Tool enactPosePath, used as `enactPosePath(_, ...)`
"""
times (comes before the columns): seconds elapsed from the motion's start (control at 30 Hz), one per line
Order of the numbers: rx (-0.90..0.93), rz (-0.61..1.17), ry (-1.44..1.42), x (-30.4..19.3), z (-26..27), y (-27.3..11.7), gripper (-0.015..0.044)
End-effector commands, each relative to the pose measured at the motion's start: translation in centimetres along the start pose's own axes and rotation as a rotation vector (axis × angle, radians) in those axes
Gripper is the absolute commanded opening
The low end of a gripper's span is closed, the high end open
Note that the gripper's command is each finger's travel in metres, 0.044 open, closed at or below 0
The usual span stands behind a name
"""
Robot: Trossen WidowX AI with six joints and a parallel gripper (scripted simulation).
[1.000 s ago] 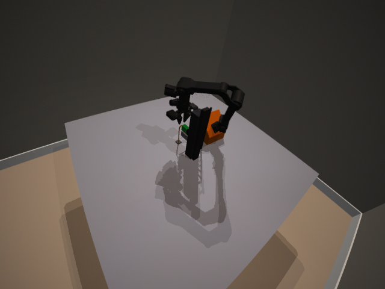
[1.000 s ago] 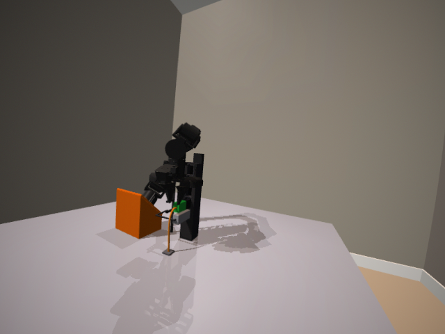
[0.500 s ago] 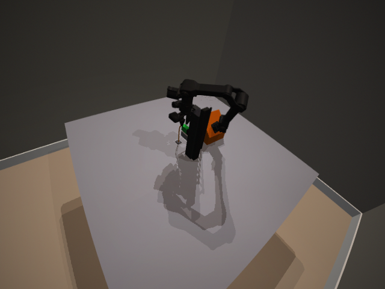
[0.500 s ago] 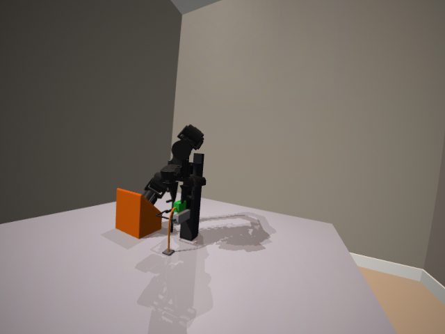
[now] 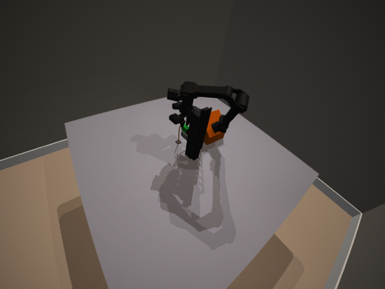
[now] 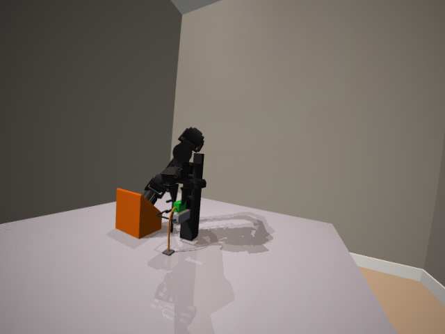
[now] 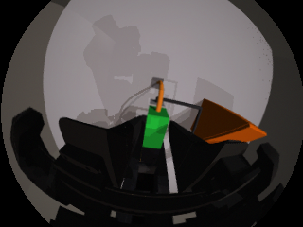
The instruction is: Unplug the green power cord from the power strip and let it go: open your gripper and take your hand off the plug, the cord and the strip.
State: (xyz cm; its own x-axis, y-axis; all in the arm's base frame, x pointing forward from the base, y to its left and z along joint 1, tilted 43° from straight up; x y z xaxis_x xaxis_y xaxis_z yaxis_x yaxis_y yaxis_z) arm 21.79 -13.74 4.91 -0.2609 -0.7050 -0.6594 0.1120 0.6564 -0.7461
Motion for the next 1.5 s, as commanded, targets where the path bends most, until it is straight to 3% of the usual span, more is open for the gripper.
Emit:
enactPosePath(0.0, -0.002, 0.006, 0.005, -0.1, -0.1, 0.5, 0.016)
enactPosePath(0.1, -0.002, 0.006, 0.005, -0.1, -0.1, 0.5, 0.016)
enactPosePath(0.23, -0.001, 0.0, -0.001, 0.0, 0.0, 0.2, 0.0055)
enactPosePath(0.5, -0.001, 0.0, -0.001, 0.0, 0.0, 0.2, 0.0002)
enactPosePath(1.47, 0.0, -0.001, 0.002, 4.0, 1.2, -0.1, 0.0)
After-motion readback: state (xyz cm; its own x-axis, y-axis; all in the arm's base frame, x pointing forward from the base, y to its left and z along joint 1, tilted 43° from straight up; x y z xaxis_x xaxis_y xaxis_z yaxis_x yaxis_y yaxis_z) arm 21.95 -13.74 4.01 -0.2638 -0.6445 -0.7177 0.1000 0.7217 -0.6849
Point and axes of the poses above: the point midway between the two fingers, 35 mm back from their tips, its own y axis out along the fingers, its own z axis across the jaws, x = y × z, the point moved 1 cm from there along -y, back along the fingers, and after that the axes turned 15 degrees about y, right-handed, at the moved point
